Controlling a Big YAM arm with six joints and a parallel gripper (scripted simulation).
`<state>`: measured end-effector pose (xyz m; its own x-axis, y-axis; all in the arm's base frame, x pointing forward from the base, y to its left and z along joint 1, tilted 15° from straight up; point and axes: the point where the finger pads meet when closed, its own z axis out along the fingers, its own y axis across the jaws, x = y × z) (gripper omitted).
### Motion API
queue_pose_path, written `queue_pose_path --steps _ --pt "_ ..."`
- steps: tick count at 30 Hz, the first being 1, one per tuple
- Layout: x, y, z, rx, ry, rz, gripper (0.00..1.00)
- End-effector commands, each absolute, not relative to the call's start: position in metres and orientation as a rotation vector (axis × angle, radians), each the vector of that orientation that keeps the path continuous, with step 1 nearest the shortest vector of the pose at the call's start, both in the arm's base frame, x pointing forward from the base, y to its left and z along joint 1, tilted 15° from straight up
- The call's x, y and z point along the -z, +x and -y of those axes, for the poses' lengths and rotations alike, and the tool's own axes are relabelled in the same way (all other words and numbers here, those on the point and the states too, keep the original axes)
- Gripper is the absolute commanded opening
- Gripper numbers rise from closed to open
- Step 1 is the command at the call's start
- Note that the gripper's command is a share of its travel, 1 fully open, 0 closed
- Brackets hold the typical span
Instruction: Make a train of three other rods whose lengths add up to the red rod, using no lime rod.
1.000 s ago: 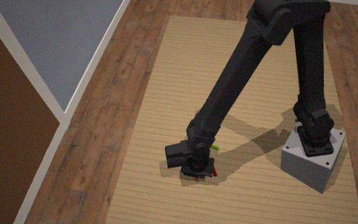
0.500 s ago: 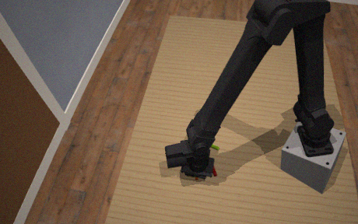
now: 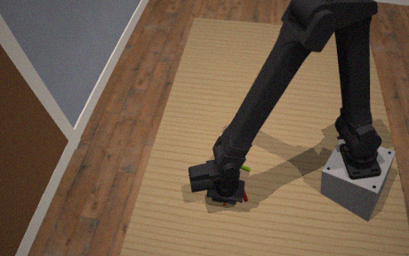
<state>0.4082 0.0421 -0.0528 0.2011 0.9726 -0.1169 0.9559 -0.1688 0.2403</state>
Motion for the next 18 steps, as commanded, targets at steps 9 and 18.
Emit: queue_pose_path --steps 9,18 --pt "0.025 0.408 -0.049 -0.121 2.211 -1.823 0.24" --pt "-0.032 0.413 -0.060 -0.163 2.200 -1.808 0.24"
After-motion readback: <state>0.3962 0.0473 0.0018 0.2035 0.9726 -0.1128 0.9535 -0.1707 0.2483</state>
